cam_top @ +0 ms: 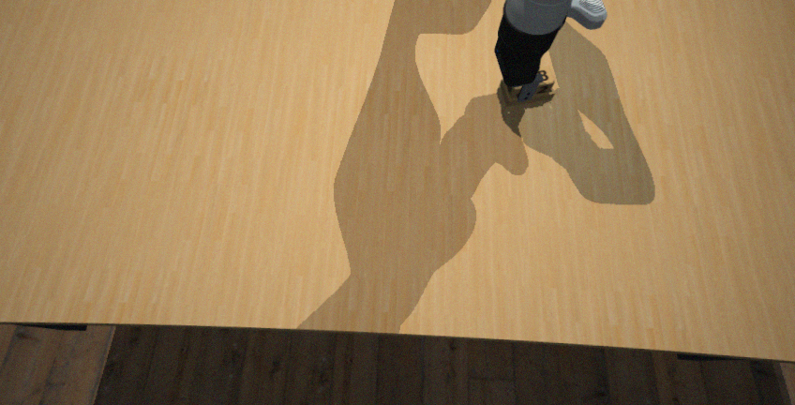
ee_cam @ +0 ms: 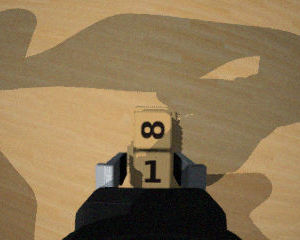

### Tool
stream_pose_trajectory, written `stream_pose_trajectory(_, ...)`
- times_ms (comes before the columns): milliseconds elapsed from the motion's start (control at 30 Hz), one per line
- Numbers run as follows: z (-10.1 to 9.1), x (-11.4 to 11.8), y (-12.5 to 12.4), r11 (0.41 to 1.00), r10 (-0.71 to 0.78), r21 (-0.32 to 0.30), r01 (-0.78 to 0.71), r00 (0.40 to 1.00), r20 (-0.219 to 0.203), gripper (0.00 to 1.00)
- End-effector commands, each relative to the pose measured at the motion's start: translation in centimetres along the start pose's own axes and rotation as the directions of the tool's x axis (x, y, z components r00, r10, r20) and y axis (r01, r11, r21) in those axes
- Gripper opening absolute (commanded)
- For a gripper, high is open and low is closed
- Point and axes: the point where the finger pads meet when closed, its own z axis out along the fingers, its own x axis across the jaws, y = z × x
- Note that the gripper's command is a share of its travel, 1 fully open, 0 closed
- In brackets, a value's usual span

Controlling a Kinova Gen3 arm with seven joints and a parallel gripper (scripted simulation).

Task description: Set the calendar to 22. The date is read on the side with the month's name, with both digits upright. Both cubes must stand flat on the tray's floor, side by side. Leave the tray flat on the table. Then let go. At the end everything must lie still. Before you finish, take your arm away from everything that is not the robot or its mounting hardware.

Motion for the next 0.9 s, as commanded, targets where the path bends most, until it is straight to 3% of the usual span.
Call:
stream_pose_trajectory(0,0.06,0.35,0.03,1.000,0.002,-0.001,-0.002,1.000,-0.006,0.90)
stream_pose_trajectory(767,0.06,0.35,0.03,1.000,0.002,-0.001,-0.002,1.000,-0.006,0.90)
stream_pose_trajectory(800,0.06,0.35,0.03,1.000,0.002,-0.001,-0.002,1.000,-0.006,0.60)
stream_pose_trajectory(867,0.06,0.35,0.03,1.000,0.002,-0.001,-0.002,1.000,-0.006,0.60)
